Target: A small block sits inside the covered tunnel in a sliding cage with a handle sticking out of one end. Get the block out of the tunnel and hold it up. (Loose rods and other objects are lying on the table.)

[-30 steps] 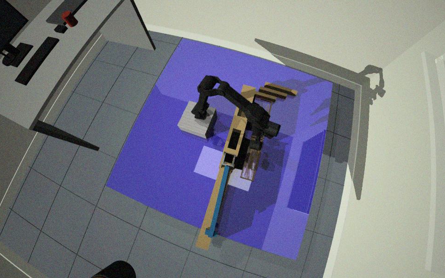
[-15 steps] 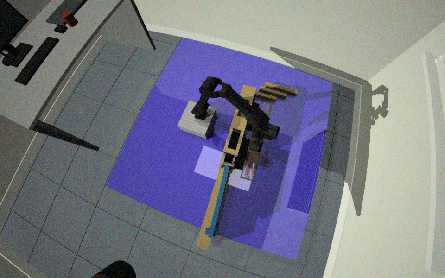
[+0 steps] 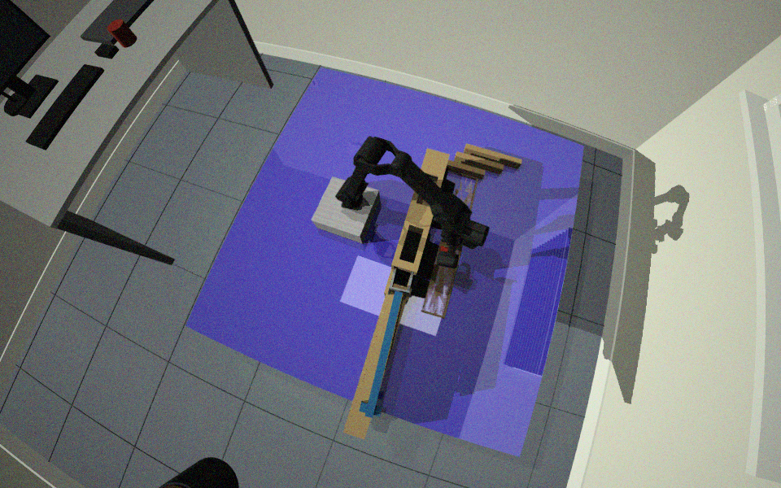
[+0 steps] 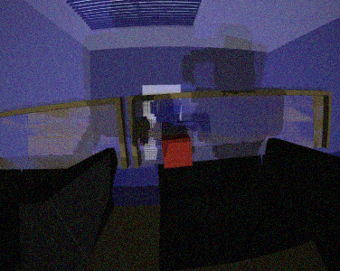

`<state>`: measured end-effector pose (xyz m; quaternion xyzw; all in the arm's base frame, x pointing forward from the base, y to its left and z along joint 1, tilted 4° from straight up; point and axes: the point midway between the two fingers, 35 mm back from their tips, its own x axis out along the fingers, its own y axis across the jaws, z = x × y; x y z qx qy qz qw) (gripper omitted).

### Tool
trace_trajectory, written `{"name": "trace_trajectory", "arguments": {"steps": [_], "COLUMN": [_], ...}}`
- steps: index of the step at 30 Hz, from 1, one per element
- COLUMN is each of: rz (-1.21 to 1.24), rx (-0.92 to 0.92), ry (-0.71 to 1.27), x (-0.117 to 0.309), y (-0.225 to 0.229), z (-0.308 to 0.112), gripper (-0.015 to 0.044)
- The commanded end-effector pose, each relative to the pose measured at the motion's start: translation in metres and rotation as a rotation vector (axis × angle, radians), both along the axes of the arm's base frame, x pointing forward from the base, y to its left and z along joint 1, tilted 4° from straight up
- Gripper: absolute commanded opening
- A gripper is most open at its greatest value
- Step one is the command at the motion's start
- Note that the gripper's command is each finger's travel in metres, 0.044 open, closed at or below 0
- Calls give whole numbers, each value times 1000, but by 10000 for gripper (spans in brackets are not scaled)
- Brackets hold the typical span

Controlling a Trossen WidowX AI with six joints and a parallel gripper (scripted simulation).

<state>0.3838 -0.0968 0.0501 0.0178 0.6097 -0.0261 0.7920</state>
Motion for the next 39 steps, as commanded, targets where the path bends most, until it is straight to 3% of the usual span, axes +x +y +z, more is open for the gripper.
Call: {"name": "trace_trajectory", "arguments": {"steps": [1,39], "rz": [-2,-2], "rx": [2,2], "ry": [5,5], "x": [-1,-6], "y": [1,5], "z": [-9,-72], "gripper": [440,440]}}
